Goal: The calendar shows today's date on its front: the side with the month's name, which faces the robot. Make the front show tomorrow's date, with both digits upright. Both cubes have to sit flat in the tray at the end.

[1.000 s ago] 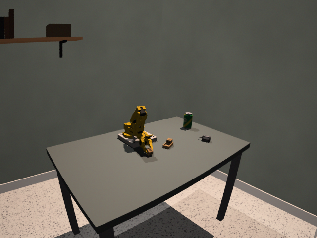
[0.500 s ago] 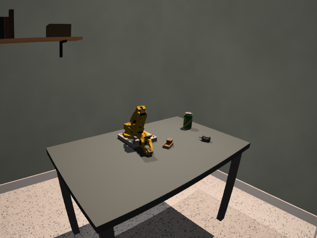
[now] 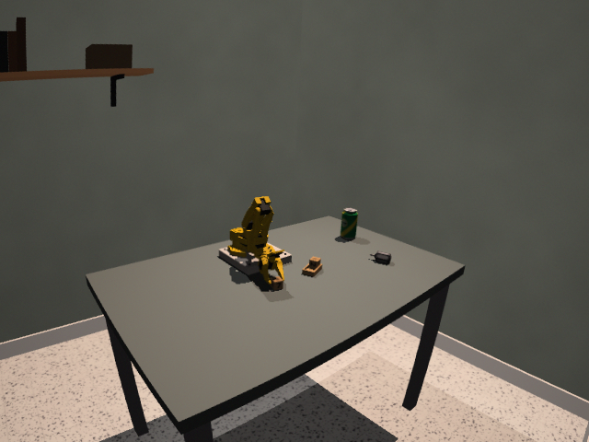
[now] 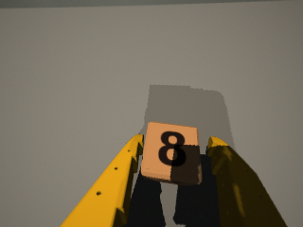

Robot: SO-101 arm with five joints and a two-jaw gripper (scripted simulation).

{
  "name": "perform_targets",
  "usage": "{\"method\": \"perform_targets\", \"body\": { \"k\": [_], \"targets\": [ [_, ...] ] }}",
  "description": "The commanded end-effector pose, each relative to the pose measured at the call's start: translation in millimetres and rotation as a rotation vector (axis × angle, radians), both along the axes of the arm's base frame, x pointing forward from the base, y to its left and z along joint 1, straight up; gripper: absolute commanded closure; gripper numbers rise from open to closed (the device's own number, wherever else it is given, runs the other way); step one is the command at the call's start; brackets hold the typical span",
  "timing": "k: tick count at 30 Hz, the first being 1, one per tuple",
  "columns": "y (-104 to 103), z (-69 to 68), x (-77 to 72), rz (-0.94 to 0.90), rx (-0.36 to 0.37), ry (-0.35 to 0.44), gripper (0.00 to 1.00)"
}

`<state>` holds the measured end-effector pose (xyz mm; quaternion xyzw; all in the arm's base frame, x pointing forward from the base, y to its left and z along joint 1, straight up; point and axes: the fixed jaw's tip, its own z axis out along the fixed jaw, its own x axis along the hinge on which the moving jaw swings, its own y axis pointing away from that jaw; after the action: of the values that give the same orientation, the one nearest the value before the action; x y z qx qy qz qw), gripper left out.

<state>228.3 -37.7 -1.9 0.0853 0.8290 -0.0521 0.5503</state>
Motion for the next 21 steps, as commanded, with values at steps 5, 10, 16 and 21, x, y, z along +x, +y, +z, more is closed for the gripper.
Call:
{"method": "perform_targets", "body": {
  "k": [5,10,16,21],
  "targets": [
    [-2.0,-0.1,0.0,-0.007,-0.006,-0.005,0.68],
    [-2.0,-0.1,0.0,-0.007,-0.006,-0.005,0.65],
    [-2.0,-0.1,0.0,-0.007,-0.006,-0.005,0.64],
    [-1.8,0.4,-0.6,-0.015,0.014,-0.009,0.64]
  ]
}}
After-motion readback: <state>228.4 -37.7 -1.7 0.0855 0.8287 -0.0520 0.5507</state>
